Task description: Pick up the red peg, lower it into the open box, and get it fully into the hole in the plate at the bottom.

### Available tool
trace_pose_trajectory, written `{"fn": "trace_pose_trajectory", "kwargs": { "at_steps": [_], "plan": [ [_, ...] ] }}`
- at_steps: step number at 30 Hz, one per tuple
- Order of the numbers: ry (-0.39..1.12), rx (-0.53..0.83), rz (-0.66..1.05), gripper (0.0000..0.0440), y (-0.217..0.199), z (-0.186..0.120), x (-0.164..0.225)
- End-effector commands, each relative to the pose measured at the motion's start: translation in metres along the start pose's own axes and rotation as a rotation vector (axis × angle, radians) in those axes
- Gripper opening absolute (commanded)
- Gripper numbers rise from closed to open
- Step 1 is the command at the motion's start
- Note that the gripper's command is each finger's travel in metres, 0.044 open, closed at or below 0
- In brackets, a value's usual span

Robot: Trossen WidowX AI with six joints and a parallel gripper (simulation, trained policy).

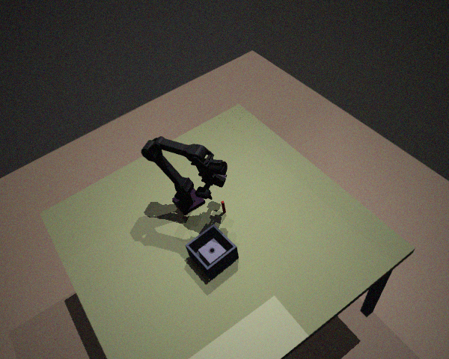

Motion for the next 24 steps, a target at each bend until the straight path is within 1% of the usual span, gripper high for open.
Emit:
{"fn": "trace_pose_trajectory", "kwargs": {
  "at_steps": [1, 13, 24],
  "plan": [
    [0.002, 0.025, 0.123, 0.044, 0.001, 0.005, -0.001],
    [-0.005, 0.09, 0.536, 0.044, 0.003, 0.034, -0.007],
    [-0.066, 0.117, 0.903, 0.044, 0.003, 0.082, -0.013]
  ]
}}
Point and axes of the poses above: the point midway between the two fingers, 35 mm back from their tips, its own z axis out along the fingers, its own y axis across the jaws, x = y × z, the point moved 8 cm from there along -z, back along the fingers, and after that the axes turned 5 degrees about z, right-handed, at the moved point
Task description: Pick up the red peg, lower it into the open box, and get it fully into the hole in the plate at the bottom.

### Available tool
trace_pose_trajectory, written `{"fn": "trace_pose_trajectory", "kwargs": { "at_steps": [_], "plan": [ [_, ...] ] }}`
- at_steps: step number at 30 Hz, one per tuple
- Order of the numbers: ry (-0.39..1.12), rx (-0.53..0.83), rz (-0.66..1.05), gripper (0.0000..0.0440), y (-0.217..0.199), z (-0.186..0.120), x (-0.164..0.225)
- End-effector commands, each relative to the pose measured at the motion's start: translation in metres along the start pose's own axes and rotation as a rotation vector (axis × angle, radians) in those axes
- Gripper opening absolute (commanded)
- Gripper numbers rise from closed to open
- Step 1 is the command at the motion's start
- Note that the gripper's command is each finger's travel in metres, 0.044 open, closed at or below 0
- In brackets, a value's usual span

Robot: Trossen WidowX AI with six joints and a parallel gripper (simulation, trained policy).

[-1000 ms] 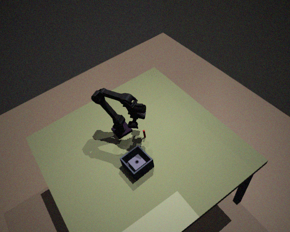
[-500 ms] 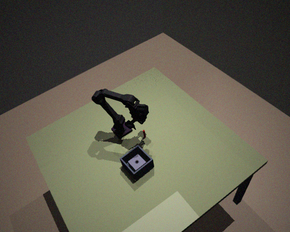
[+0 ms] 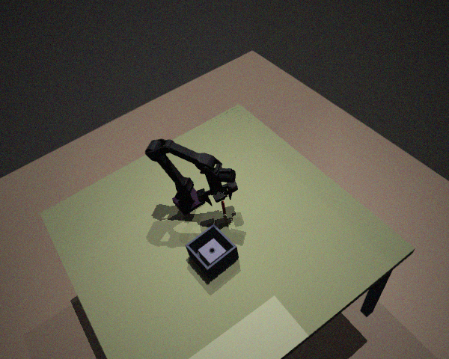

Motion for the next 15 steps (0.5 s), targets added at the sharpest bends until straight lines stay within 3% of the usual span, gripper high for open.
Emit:
{"fn": "trace_pose_trajectory", "kwargs": {
  "at_steps": [1, 9, 15],
  "plan": [
    [-0.021, -0.002, 0.11, 0.044, 0.002, 0.018, 0.0],
    [-0.05, -0.035, 0.282, 0.0421, 0.004, 0.047, 0.001],
    [-0.035, -0.032, 0.372, 0.0275, 0.002, 0.056, 0.001]
  ]
}}
Point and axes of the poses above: the point midway between the two fingers, 35 mm back from their tips, its own z axis out along the fingers, its own y axis across the jaws, x = y × z, the point moved 8 cm from there along -z, back along the fingers, and after that the axes turned 5 degrees about z, right-handed, at the moved point
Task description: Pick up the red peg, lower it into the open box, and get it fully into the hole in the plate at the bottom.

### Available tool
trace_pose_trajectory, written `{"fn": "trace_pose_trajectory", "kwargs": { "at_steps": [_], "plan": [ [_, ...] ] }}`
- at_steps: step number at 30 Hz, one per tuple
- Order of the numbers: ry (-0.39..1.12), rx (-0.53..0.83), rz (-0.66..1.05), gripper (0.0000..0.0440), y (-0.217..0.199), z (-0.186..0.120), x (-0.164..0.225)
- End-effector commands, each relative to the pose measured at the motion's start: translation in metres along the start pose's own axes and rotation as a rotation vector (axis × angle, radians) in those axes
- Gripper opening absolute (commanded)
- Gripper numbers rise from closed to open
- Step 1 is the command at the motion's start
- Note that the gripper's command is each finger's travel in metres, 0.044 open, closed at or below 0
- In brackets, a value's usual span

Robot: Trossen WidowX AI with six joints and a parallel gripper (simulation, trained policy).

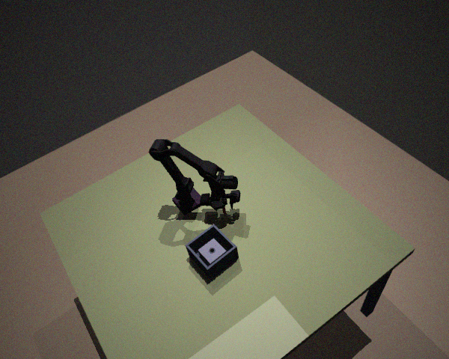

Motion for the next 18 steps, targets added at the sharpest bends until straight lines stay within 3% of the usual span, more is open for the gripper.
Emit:
{"fn": "trace_pose_trajectory", "kwargs": {
  "at_steps": [1, 10, 18],
  "plan": [
    [0.011, 0.005, 0.051, 0.0249, -0.001, 0.004, -0.001],
    [0.061, 0.013, 0.104, 0.0013, 0.001, 0.005, -0.005],
    [-0.024, -0.026, 0.059, 0.0, 0.007, -0.012, -0.018]
  ]
}}
Point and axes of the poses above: the point midway between the two fingers, 35 mm back from their tips, its own z axis out along the fingers, its own y axis across the jaws, x = y × z, the point moved 8 cm from there along -z, back along the fingers, and after that the axes turned 5 degrees about z, right-handed, at the moved point
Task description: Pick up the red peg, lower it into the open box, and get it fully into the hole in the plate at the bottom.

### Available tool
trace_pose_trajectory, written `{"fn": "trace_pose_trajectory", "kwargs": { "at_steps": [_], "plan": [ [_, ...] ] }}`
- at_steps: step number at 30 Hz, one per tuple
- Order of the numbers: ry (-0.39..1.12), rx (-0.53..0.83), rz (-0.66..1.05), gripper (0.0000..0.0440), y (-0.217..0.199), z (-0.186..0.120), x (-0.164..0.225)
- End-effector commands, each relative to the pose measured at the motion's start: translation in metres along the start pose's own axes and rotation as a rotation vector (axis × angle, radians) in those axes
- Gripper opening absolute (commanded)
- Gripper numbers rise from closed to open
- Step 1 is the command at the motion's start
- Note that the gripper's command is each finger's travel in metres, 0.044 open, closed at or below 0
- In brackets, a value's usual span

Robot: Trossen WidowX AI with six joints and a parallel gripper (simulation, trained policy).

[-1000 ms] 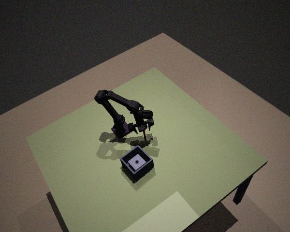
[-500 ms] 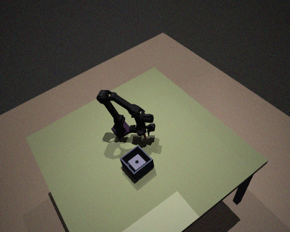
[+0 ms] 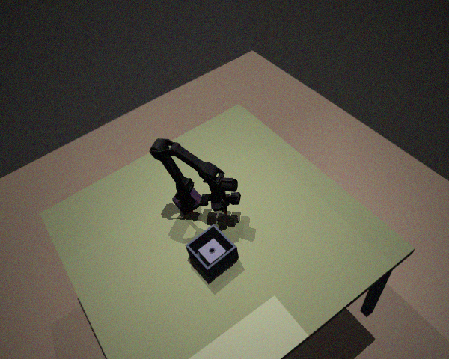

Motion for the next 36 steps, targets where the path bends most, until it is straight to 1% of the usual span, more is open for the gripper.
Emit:
{"fn": "trace_pose_trajectory", "kwargs": {
  "at_steps": [1, 9, 19, 27, 36],
  "plan": [
    [-0.047, -0.027, -0.026, 0.0, 0.005, -0.013, -0.007],
    [-0.14, -0.055, -0.073, 0.0, 0.014, -0.041, -0.024],
    [-0.239, -0.069, -0.077, 0.0, 0.025, -0.076, -0.054],
    [-0.289, -0.057, -0.033, 0.0, 0.026, -0.085, -0.086],
    [-0.33, -0.042, 0.024, 0.0, 0.023, -0.087, -0.119]
  ]
}}
Point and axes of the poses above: the point midway between the two fingers, 35 mm back from their tips, its own z axis out along the fingers, its own y axis across the jaws, x = y × z, the point moved 8 cm from there along -z, back along the fingers, and after that the axes turned 5 degrees about z, right-handed, at the moved point
